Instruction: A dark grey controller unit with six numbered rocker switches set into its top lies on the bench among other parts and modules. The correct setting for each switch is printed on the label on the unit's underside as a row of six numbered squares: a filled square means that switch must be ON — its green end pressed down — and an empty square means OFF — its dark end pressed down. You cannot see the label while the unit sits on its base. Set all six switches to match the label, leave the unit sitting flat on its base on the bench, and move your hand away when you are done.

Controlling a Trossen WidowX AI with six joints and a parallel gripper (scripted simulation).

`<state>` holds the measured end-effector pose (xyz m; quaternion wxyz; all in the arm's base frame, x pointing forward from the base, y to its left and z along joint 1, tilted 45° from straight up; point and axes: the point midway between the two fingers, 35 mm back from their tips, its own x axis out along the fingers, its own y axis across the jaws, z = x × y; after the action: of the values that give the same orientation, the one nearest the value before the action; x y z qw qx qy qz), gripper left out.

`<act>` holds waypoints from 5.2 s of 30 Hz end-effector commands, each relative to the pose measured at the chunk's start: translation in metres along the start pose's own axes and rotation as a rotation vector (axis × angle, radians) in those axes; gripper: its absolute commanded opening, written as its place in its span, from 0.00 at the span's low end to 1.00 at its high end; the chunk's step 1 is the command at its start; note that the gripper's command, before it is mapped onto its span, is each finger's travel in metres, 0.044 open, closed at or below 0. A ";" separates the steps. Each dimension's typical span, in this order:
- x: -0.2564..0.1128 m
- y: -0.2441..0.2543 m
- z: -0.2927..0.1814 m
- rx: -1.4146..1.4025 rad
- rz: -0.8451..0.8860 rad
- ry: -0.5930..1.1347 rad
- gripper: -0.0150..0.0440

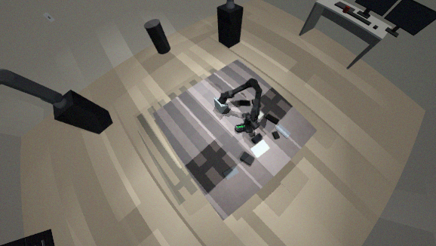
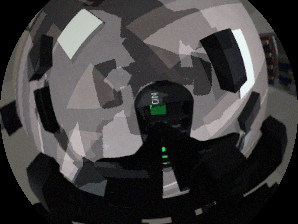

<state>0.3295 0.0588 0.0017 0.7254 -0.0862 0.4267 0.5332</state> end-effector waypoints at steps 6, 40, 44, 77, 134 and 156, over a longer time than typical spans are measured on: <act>-0.044 0.000 -0.001 0.004 0.001 -0.001 0.25; -0.026 -0.052 -0.029 -0.004 0.168 0.002 0.25; -0.019 -0.061 -0.031 -0.004 0.207 0.000 0.25; 0.029 -0.061 -0.030 -0.004 0.208 -0.002 0.25; -0.019 -0.060 -0.031 -0.004 0.207 -0.001 0.25; -0.069 -0.038 -0.028 -0.006 0.193 0.001 0.57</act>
<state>0.3400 -0.0043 0.0047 0.6647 -0.0394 0.4349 0.6063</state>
